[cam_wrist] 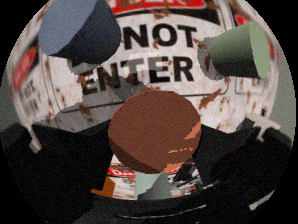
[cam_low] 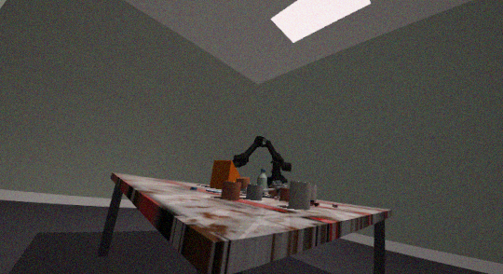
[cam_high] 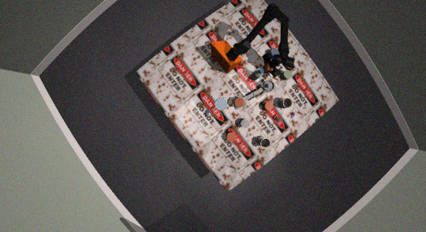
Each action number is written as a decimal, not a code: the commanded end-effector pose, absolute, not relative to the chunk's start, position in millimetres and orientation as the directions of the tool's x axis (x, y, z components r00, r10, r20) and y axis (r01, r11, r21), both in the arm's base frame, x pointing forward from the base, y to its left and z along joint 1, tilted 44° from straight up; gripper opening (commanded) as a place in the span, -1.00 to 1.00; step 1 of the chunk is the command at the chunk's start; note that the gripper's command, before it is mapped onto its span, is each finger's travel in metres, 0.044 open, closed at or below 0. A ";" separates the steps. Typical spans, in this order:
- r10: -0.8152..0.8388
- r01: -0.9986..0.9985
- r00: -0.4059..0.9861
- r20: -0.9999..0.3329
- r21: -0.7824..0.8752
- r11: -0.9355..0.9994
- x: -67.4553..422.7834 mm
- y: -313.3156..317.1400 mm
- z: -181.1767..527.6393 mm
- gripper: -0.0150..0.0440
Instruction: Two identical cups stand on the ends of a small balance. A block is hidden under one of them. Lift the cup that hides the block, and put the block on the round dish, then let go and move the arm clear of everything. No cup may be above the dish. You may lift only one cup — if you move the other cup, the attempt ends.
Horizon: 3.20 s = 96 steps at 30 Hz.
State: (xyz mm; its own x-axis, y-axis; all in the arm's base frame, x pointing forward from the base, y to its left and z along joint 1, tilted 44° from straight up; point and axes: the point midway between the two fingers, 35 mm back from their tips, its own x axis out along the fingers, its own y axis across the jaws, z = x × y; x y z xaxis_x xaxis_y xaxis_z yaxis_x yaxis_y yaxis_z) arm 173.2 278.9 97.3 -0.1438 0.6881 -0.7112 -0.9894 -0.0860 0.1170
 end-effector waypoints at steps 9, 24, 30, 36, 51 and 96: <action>0.687 -0.991 -0.135 -0.714 0.111 -0.079 181.9 242.2 135.8 1.00; 0.666 -0.979 -0.062 -0.743 0.176 0.105 249.2 203.7 126.6 0.39; 0.646 -0.941 -0.070 -0.760 0.265 0.210 281.7 176.5 115.7 0.39; 0.675 -0.892 -0.125 -0.727 0.380 0.244 311.2 153.8 99.7 0.39; 0.681 -0.885 -0.131 -0.721 0.394 0.248 312.2 165.8 81.5 0.39; 0.678 -0.885 -0.130 -0.724 0.393 0.250 320.6 132.9 115.3 -0.49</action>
State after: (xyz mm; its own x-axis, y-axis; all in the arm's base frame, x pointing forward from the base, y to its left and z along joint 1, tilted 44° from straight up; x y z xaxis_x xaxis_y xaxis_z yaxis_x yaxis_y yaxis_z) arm 318.3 146.1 100.8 -0.1379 0.6779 -0.7221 -0.8810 0.2493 0.4022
